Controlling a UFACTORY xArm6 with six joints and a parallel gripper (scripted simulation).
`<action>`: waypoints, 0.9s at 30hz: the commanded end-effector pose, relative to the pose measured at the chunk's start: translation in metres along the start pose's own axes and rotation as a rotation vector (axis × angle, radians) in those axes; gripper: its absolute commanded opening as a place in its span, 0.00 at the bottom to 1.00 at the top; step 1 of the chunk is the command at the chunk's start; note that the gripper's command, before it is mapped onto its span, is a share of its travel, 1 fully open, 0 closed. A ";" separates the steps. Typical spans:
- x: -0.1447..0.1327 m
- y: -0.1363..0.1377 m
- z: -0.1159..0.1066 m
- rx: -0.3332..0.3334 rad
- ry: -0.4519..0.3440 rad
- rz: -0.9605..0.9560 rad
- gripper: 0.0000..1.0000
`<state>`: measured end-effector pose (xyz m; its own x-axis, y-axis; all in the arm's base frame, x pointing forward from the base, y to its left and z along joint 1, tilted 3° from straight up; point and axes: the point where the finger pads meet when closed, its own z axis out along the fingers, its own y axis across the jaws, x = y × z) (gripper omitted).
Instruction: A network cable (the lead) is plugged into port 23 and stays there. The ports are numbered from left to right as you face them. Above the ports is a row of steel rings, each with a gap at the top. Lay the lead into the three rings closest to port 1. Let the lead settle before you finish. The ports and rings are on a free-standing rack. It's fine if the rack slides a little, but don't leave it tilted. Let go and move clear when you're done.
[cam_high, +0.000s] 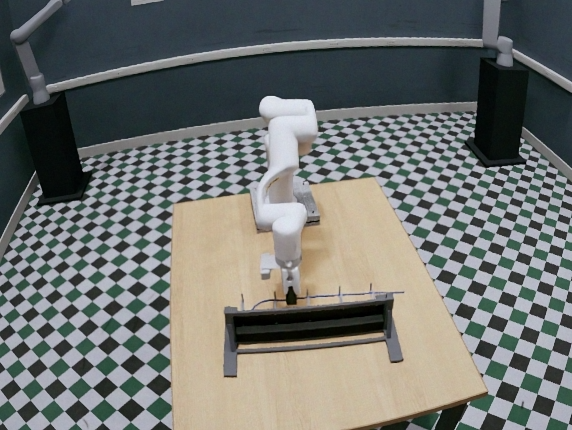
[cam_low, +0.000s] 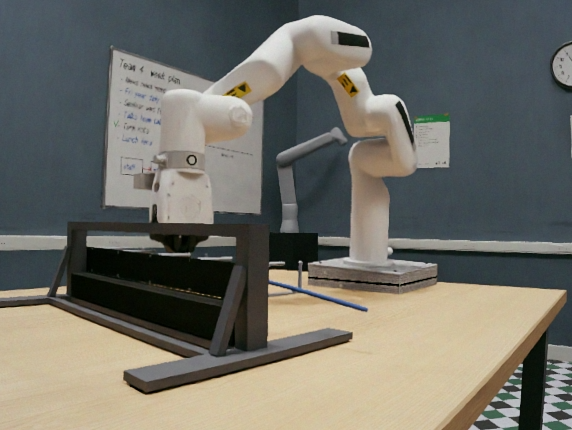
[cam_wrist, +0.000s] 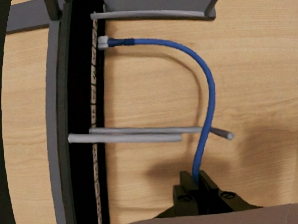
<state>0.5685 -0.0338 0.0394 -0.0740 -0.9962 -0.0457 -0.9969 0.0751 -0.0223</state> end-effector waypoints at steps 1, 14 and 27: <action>0.000 -0.002 -0.001 0.005 0.000 0.000 0.00; 0.000 -0.002 0.000 0.005 0.000 0.000 0.00; 0.000 -0.009 -0.001 0.005 0.000 0.000 0.00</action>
<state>0.5720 -0.0341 0.0377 -0.0742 -0.9962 -0.0457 -0.9969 0.0753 -0.0217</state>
